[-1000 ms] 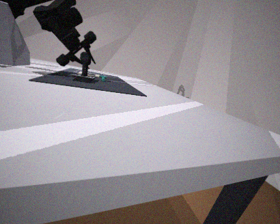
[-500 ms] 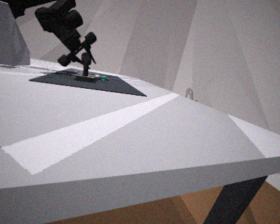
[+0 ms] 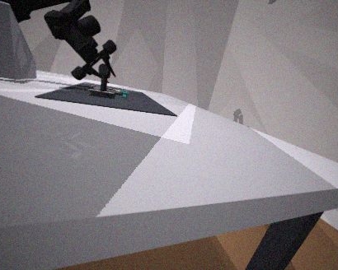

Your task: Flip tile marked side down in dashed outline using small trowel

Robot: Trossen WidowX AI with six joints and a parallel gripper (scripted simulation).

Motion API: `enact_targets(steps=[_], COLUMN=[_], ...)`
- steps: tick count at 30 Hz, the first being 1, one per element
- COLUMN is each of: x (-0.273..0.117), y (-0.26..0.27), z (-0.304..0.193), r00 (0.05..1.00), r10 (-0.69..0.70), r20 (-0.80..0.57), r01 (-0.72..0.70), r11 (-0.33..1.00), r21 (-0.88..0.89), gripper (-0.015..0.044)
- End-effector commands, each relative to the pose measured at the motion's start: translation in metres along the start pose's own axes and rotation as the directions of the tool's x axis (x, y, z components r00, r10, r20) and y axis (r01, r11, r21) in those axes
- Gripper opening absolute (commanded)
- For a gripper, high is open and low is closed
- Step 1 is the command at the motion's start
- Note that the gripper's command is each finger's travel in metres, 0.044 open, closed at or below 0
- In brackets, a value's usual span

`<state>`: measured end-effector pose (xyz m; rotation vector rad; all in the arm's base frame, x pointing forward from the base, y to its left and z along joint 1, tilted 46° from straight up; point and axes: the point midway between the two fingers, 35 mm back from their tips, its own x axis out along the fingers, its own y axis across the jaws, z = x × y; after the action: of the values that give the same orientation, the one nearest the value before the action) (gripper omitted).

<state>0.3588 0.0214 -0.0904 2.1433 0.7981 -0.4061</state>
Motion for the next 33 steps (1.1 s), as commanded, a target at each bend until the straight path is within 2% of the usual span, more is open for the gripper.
enact_targets(steps=[1,17,33], x=[-0.002,-0.016,-0.038], y=[0.001,0.018,0.044], z=[-0.009,-0.012,-0.041], r00=[1.000,0.997,0.997], r10=[0.001,0.004,0.004], r20=[-0.010,-0.076,-0.077], r01=[-0.001,0.002,0.002], r11=[1.000,0.997,0.997], r21=[-0.004,0.073,0.075], gripper=[0.0000,0.0000,0.0000])
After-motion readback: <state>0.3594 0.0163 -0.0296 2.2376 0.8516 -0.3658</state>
